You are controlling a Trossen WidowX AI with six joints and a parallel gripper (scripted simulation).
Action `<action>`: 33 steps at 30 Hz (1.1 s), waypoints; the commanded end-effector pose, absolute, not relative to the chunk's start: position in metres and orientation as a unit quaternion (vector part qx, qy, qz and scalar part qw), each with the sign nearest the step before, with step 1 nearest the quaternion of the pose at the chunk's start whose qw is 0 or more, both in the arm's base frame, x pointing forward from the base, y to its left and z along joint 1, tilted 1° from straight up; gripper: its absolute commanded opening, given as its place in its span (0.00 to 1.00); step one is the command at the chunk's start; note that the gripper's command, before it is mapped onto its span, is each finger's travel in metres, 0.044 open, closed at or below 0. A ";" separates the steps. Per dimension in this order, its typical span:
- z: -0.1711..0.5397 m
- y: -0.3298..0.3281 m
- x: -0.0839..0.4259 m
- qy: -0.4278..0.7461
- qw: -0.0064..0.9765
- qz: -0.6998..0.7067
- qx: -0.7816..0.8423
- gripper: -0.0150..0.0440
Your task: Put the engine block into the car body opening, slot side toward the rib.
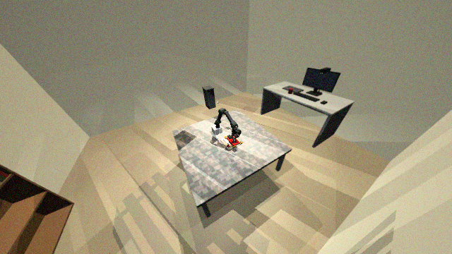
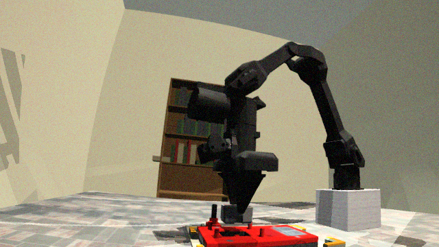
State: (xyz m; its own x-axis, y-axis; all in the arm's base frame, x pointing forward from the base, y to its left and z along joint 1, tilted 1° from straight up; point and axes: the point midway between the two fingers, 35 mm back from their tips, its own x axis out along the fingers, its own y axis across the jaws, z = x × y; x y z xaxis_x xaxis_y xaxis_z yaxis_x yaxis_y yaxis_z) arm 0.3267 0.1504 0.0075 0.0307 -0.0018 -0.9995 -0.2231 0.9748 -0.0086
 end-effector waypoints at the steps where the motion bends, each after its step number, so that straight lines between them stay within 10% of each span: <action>1: 0.008 0.151 0.327 0.692 0.714 0.078 -0.078 0.52; 33: 0.008 0.152 0.327 0.692 0.714 0.079 -0.079 0.52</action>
State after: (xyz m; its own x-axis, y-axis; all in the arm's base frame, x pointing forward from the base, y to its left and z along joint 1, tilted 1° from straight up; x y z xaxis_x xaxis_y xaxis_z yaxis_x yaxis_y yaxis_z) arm 0.3277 0.1517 0.0075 0.0324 -0.0009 -0.9995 -0.2125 0.9771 -0.0077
